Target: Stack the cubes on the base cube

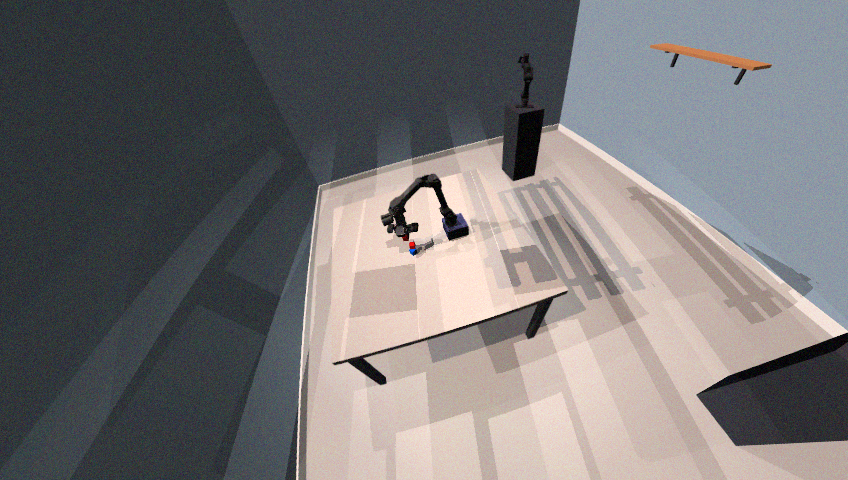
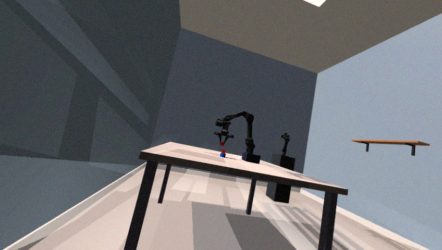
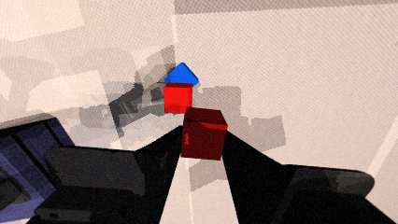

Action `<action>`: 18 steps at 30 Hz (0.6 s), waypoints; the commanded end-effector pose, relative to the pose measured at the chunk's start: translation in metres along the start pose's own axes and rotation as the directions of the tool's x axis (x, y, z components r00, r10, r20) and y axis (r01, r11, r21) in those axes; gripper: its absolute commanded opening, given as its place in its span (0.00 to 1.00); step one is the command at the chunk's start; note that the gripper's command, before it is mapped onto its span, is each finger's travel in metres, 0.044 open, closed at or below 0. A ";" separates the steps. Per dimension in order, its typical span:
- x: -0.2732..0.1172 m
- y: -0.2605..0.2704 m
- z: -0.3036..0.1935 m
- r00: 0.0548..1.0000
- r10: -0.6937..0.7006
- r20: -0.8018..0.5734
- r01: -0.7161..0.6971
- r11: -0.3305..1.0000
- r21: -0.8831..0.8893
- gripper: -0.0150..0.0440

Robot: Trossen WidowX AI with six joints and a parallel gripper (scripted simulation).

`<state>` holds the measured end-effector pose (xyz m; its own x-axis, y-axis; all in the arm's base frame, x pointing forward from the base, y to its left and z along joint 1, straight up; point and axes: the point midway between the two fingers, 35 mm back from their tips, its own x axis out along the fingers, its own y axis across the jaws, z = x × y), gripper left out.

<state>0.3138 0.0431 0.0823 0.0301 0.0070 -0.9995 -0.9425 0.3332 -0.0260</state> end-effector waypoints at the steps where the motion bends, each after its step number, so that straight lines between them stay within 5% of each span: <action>1: 0.001 0.007 0.013 1.000 -0.004 0.001 0.004 1.000 -0.021 0.43; 18: 0.006 0.033 0.049 1.000 -0.001 0.005 0.001 0.996 -0.089 0.43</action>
<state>0.3000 0.0967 0.0774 0.0290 0.0114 -0.9995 -0.9686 0.2472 -0.0252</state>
